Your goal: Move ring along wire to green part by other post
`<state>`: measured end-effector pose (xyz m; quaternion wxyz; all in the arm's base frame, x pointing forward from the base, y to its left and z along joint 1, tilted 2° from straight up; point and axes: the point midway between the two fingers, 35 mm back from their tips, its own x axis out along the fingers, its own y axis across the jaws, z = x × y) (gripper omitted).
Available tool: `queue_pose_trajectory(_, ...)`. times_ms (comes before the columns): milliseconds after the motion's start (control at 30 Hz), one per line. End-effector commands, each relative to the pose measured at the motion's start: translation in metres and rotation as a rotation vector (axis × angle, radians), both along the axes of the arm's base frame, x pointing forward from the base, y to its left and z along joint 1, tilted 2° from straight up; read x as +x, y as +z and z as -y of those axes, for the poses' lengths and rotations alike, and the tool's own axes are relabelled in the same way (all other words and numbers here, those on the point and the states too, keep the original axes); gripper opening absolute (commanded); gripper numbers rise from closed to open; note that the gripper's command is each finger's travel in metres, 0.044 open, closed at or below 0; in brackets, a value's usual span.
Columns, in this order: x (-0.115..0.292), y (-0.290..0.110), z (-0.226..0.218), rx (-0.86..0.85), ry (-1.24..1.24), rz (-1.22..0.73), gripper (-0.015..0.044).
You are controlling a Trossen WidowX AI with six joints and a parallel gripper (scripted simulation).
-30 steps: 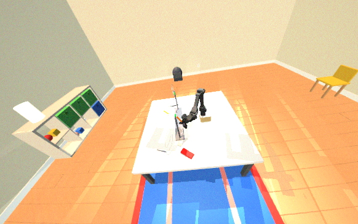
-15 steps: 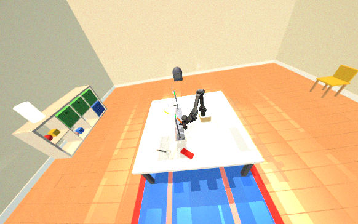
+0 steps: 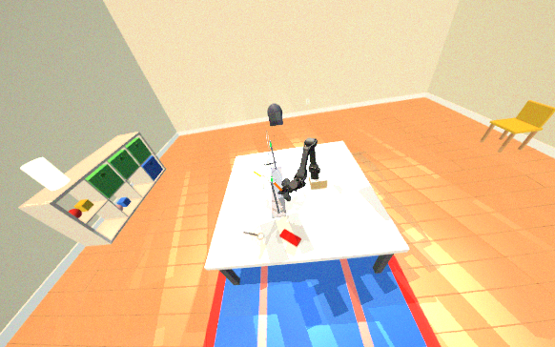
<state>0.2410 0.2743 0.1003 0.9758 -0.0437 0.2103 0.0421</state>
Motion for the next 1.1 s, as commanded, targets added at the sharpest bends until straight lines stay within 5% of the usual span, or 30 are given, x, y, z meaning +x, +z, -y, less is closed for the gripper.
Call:
queue_pose_trajectory(0,0.0,-0.001,0.001,0.002,-0.005,0.001,-0.015)
queue_pose_trajectory(267,0.0,-0.001,0.001,0.002,-0.005,0.001,-0.015)
queue_pose_trajectory(667,-0.002,0.0,0.0,0.0,-0.001,-0.001,0.016)
queue_pose_trajectory(1067,-0.043,0.018,0.003,0.002,-0.005,-0.003,0.016)
